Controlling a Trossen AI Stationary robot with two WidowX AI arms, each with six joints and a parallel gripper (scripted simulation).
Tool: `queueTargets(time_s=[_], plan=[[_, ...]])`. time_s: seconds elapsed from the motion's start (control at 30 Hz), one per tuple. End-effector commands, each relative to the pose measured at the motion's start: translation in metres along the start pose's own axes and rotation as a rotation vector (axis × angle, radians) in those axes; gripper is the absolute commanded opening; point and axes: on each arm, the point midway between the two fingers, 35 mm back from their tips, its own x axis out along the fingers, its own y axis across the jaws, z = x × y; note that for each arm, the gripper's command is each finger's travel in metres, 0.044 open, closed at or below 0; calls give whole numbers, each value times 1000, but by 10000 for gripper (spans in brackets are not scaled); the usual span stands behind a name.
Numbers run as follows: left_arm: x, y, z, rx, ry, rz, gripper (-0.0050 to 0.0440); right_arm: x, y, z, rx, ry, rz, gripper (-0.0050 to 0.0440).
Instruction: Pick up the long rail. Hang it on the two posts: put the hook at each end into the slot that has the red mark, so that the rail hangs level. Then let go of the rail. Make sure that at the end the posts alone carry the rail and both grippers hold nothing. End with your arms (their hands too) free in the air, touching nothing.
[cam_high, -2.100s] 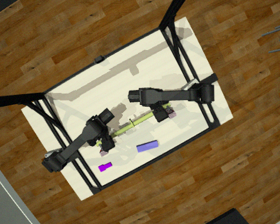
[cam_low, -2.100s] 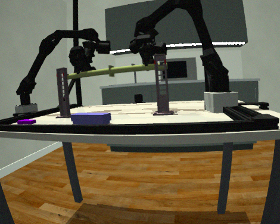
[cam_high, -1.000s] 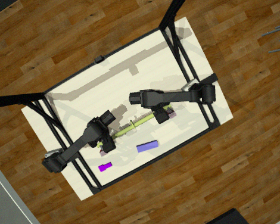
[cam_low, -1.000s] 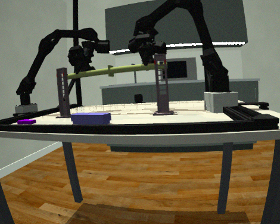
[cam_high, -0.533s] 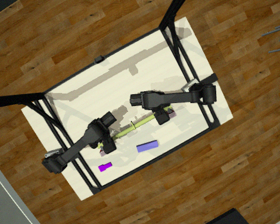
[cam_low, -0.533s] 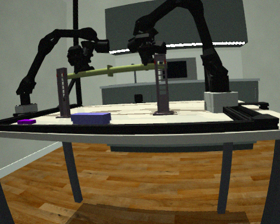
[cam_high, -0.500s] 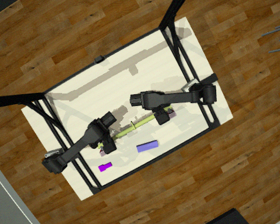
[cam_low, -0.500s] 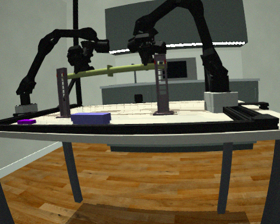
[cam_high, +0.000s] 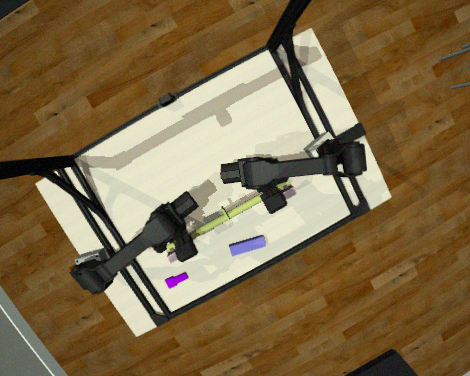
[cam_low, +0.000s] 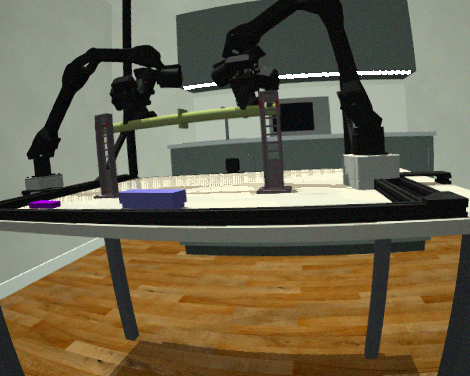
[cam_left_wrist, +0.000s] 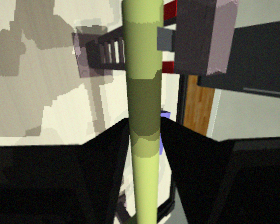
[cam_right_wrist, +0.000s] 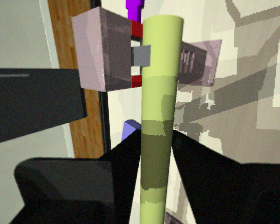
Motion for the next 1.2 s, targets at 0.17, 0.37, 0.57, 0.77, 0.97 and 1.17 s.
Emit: queueTargets(time_s=[0.17,0.37,0.57,0.77,0.97,1.17], plan=[[2,-3,0,2,4,-11,0,1,3,0,3,5,6,0],[4,-1,0,2,4,-11,0,3,1,0,3,5,6,0],[6,0,0,2,4,-11,0,5,0,0,3,5,6,0],[5,3,0,0,3,7,48,5,-3,0,0,2,-6,48],[5,3,0,0,3,7,192,5,-3,0,0,2,-6,192],[5,3,0,0,3,7,288,5,-3,0,0,2,-6,288]])
